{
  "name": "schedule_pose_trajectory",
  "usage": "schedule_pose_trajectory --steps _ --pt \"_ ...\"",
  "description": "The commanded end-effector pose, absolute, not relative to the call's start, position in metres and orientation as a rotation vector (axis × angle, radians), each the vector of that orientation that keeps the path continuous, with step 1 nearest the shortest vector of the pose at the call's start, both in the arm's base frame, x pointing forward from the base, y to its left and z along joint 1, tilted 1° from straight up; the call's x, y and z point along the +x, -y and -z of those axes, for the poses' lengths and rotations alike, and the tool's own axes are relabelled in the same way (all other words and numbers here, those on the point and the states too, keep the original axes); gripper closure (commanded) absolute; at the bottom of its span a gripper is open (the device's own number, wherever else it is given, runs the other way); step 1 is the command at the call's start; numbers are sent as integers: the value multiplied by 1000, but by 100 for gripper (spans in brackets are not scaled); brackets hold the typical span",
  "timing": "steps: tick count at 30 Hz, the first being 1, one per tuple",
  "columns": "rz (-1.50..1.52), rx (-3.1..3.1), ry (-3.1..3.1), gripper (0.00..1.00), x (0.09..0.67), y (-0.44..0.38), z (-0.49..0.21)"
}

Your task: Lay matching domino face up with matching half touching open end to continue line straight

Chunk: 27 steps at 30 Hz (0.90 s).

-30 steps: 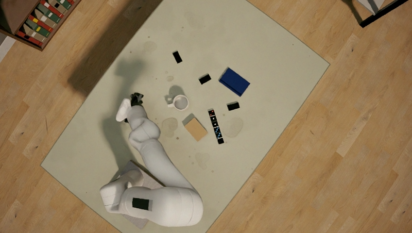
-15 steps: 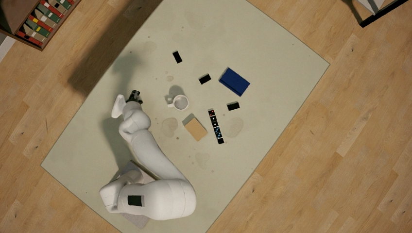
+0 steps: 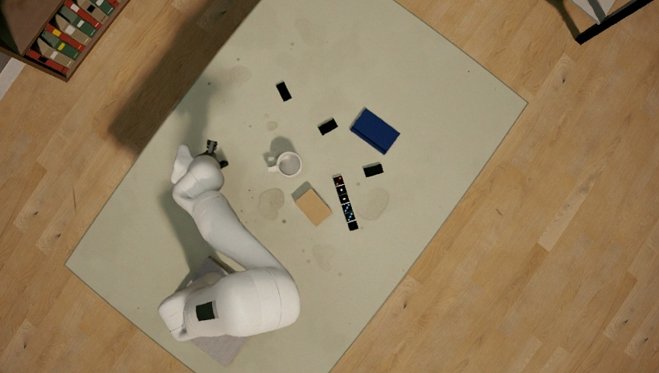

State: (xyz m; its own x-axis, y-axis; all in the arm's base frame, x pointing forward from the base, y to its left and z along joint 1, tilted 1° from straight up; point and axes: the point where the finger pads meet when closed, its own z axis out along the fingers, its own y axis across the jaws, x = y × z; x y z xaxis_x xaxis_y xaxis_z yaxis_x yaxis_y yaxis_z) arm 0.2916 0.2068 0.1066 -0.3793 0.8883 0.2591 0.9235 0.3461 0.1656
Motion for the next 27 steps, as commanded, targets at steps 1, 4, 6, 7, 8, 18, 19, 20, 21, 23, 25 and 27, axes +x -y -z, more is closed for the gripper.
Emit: schedule_pose_trajectory --steps 1,4,6,7,8,18,19,20,21,23,25,27 --pt "393 -1663 2511 51 292 -208 -107" --pt "357 -1652 2545 51 292 -208 -107" --pt "332 -1644 2567 51 292 -209 -107" --pt "320 -1640 2577 51 292 -209 -107" --pt "308 -1636 2588 51 292 -209 -107" --pt "218 -1604 2665 51 291 -210 -107" --pt "208 -1601 2674 51 291 -210 -107" --pt "197 -1597 2682 51 291 -211 -107" --pt "187 -1593 2690 51 291 -211 -107" --pt "167 -1586 2706 51 292 -211 -107" --pt "148 -1579 2721 51 292 -212 -107" --pt "130 -1572 2736 51 292 -212 -107"
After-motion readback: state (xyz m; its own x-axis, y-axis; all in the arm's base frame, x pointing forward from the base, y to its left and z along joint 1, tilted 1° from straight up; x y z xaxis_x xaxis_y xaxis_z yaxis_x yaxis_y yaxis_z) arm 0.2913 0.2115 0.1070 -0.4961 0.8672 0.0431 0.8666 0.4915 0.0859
